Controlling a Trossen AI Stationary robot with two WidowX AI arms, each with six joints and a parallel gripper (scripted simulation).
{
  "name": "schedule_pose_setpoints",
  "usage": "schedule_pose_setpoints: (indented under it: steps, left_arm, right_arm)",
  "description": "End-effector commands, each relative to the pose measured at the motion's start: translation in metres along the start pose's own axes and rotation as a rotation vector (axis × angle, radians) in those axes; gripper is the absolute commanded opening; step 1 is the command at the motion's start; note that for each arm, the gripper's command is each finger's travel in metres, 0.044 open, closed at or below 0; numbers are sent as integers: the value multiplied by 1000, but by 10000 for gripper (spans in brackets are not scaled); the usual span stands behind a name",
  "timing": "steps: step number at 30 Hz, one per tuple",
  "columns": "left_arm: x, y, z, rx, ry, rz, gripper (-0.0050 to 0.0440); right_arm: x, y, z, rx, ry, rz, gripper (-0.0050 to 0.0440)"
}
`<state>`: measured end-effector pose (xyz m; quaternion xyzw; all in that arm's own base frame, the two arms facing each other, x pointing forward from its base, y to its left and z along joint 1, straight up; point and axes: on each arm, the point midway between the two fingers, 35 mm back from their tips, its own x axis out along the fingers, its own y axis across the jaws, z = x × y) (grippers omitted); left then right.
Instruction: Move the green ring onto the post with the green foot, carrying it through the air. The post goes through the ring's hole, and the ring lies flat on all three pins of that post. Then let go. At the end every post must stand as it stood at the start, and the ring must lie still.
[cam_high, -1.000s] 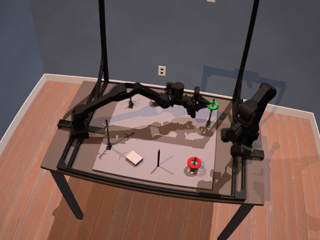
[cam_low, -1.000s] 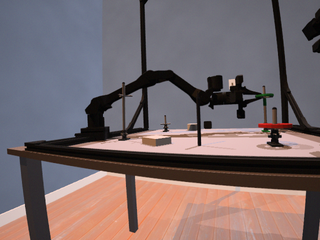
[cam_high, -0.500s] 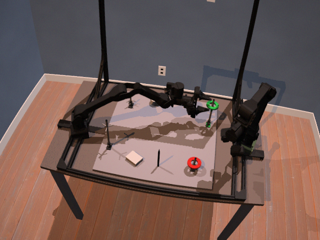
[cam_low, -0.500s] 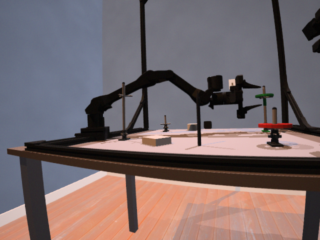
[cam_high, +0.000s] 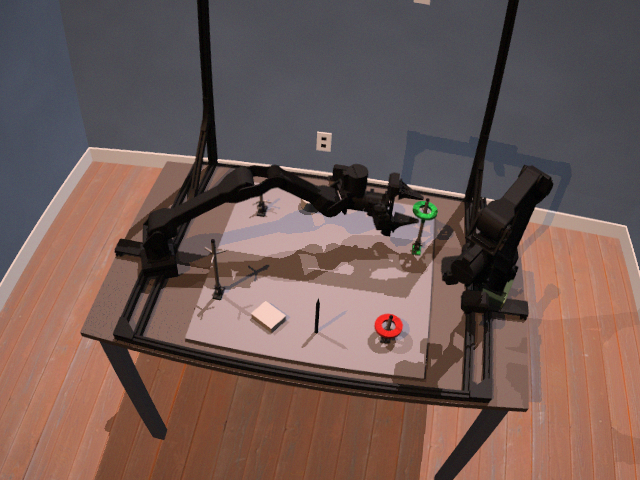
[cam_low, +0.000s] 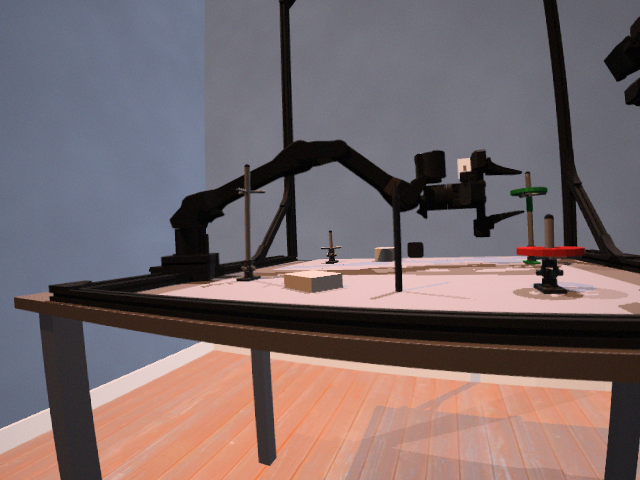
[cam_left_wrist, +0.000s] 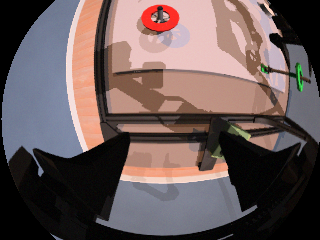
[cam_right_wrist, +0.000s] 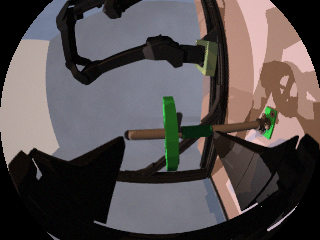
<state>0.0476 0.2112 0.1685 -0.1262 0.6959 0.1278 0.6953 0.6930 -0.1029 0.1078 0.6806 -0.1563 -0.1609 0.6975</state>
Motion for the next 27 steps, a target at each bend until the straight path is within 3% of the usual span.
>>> schedule_pose_setpoints:
  steps: [1, 5, 10, 27]
  left_arm:
    - [0, 0, 0, -4, 0, -2, 400]
    - [0, 0, 0, -4, 0, -2, 400]
    - [0, 0, 0, -4, 0, -2, 400]
    - [0, 0, 0, -4, 0, -2, 400]
  right_arm:
    - [0, 0, 0, 0, 0, 0, 400]
    - [-4, 0, 0, 0, 0, 0, 400]
    - [-29, 0, -1, -4, 1, -1, 400]
    - [-30, 0, -1, -4, 1, -1, 400]
